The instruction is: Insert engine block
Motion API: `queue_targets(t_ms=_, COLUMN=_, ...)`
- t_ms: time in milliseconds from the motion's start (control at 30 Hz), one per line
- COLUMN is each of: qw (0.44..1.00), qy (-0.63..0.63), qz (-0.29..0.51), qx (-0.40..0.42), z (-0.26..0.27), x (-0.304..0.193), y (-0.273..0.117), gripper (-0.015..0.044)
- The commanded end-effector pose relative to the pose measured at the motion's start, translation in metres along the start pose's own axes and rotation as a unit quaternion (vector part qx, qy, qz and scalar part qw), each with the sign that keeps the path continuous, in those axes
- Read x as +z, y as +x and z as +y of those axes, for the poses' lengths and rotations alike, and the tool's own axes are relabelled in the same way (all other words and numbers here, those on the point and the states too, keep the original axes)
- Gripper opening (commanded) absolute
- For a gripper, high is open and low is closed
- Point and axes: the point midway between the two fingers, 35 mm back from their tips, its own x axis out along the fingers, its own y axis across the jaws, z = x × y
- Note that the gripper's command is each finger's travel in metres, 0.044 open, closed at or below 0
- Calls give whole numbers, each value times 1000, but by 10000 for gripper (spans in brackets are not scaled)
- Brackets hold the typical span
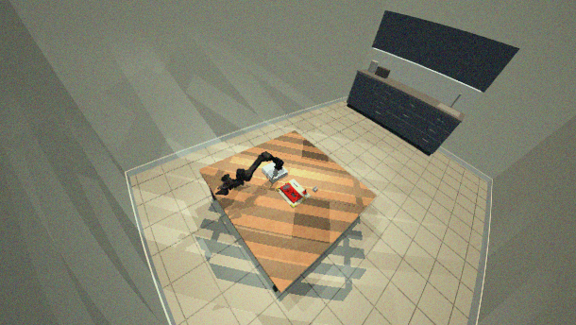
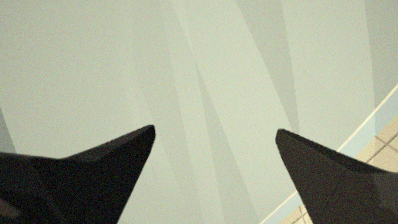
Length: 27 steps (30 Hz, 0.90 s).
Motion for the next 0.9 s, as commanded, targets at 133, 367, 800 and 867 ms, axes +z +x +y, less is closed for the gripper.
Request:
queue_targets(t_ms=133, qw=996, qy=-54, qz=68, qx=-15, z=13, x=-62, y=-15, gripper=440)
queue_targets(t_ms=367, qw=985, qy=-104, qz=133, qx=-20, z=28, x=-115, y=-36, gripper=440)
queue_targets(t_ms=800, qw=947, qy=-207, qz=242, qx=-29, z=40, x=-206, y=-87, gripper=440)
queue_targets(t_ms=867, qw=944, qy=-207, qz=256, qx=-34, z=41, x=-217, y=-99, gripper=440)
